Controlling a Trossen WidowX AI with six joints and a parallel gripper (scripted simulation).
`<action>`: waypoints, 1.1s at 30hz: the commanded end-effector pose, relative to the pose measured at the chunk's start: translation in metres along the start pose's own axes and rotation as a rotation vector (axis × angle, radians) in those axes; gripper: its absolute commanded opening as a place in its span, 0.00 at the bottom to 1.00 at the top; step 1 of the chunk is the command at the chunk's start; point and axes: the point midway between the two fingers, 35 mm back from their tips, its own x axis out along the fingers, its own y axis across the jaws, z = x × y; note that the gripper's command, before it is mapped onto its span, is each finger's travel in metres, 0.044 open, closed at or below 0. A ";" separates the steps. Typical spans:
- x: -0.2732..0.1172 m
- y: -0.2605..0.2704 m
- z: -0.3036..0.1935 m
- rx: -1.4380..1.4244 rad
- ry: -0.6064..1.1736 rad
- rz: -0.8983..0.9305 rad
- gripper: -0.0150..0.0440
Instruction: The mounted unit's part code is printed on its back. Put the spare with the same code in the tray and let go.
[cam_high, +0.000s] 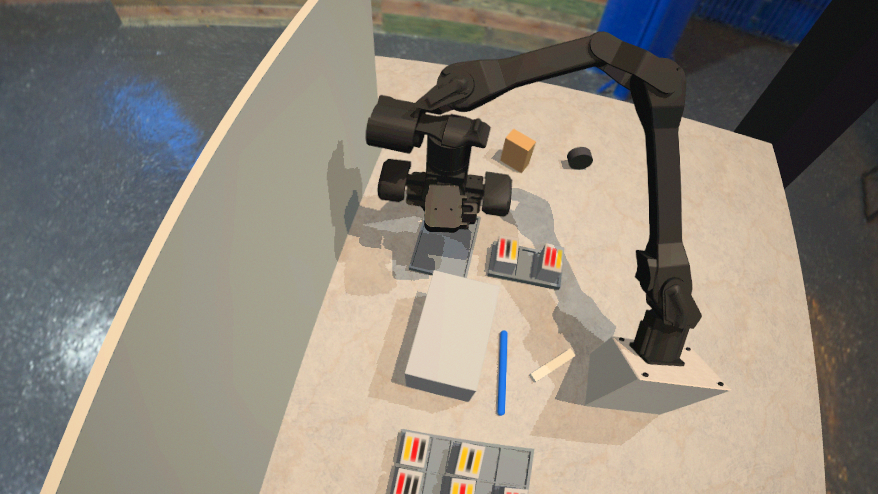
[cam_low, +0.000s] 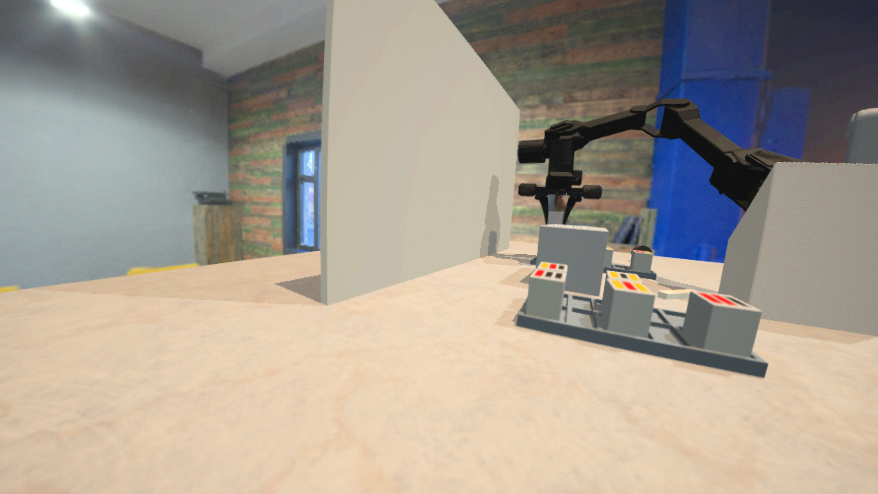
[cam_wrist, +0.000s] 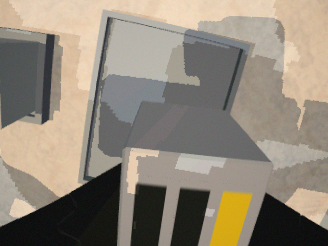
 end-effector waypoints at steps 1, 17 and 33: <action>0.004 0.000 0.001 -0.007 -0.002 0.000 0.25; 0.019 0.001 0.000 -0.007 0.000 -0.001 0.25; 0.034 0.003 -0.001 -0.007 0.003 -0.001 0.25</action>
